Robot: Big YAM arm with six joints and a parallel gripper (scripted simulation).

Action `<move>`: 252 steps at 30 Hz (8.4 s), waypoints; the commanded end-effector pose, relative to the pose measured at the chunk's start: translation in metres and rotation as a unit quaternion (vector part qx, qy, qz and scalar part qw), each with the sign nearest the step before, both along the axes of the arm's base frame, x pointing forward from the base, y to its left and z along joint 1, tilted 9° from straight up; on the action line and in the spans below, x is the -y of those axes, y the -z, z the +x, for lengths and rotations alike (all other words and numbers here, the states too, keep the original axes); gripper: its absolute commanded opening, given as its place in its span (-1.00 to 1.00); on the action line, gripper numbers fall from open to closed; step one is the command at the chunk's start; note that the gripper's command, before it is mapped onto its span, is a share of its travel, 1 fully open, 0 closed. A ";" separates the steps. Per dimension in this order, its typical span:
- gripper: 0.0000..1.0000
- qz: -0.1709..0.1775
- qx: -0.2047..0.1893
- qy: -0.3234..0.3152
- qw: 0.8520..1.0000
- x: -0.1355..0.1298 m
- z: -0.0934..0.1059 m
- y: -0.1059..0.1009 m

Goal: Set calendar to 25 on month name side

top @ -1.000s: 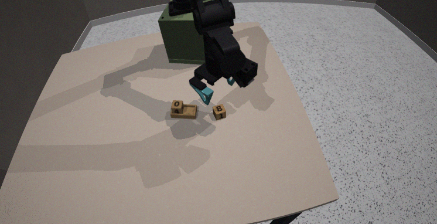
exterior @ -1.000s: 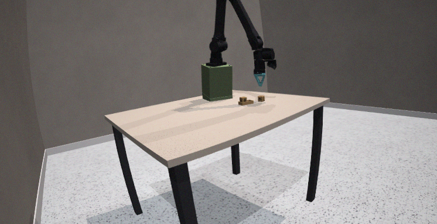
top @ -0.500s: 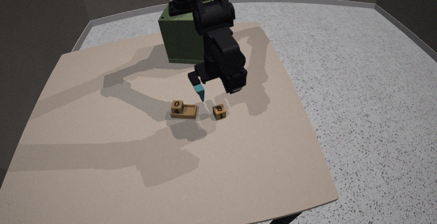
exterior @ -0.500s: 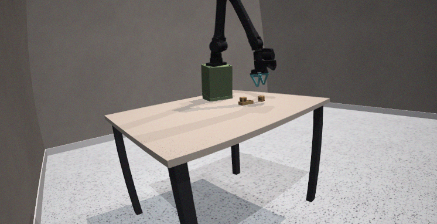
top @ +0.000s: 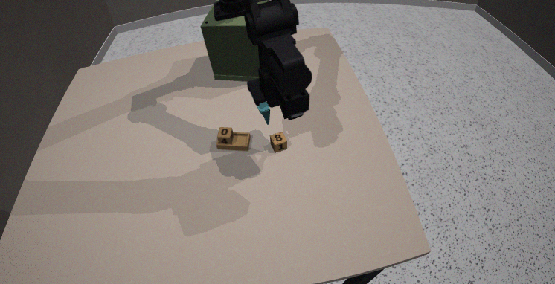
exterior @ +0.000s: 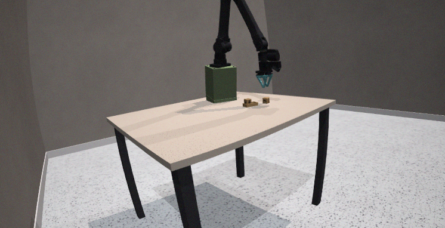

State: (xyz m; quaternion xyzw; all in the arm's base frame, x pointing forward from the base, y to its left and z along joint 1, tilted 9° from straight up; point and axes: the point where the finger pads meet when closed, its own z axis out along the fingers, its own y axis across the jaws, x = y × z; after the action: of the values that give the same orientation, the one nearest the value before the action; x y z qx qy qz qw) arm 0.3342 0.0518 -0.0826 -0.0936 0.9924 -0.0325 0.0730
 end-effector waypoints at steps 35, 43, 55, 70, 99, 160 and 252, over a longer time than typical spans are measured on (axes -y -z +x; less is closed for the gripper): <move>-0.06 0.001 0.009 0.010 1.000 0.003 0.009 0.005; -0.06 0.001 0.010 0.009 1.000 0.003 0.012 0.010; -0.06 0.000 0.012 0.004 1.000 0.003 0.017 0.027; -0.06 0.000 0.010 0.003 1.000 0.004 0.017 0.046; -0.06 0.000 0.008 0.003 1.000 0.004 0.016 0.053; -0.06 0.000 0.008 0.002 1.000 0.004 0.017 0.053; -0.06 0.045 0.262 -0.018 0.964 0.004 0.000 0.008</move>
State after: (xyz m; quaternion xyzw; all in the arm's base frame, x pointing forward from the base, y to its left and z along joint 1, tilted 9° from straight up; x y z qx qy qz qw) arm 0.3304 0.0507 -0.0906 -0.0969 0.9398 -0.0085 0.3277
